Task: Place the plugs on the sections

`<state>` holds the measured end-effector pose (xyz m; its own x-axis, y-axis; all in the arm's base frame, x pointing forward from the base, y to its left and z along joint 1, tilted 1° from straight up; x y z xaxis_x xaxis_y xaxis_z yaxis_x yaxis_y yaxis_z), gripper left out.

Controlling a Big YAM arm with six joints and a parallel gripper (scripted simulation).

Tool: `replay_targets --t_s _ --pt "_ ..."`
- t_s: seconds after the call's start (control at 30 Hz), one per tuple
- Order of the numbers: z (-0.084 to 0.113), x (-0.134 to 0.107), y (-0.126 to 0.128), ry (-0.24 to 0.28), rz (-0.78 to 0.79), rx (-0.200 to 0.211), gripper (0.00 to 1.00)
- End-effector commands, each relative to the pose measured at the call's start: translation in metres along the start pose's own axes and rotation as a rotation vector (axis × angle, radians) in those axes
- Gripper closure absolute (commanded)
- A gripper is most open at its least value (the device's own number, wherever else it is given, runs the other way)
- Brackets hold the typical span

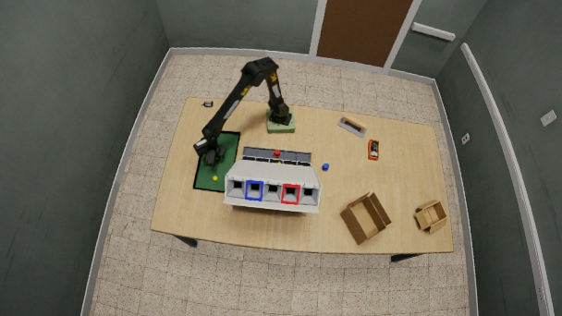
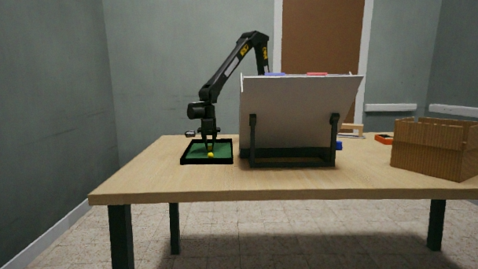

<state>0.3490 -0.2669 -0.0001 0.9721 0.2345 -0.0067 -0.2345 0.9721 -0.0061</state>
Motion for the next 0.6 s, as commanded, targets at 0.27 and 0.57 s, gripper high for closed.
replay_targets --t_s 0.27,0.57 --pt "0.036 0.008 -0.021 -0.041 -0.007 -0.047 1.0" --pt "0.049 0.008 -0.021 -0.042 -0.008 -0.047 1.0"
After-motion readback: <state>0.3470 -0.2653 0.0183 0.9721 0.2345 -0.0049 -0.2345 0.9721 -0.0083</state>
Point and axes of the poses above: the point where the finger pads meet when closed, its own z axis back along the fingers, its own y axis across the jaws, x = y × z, the point moved 2 cm from there along z, back along the fingers, and after that the axes turned 2 degrees about z, right-handed, at the moved point
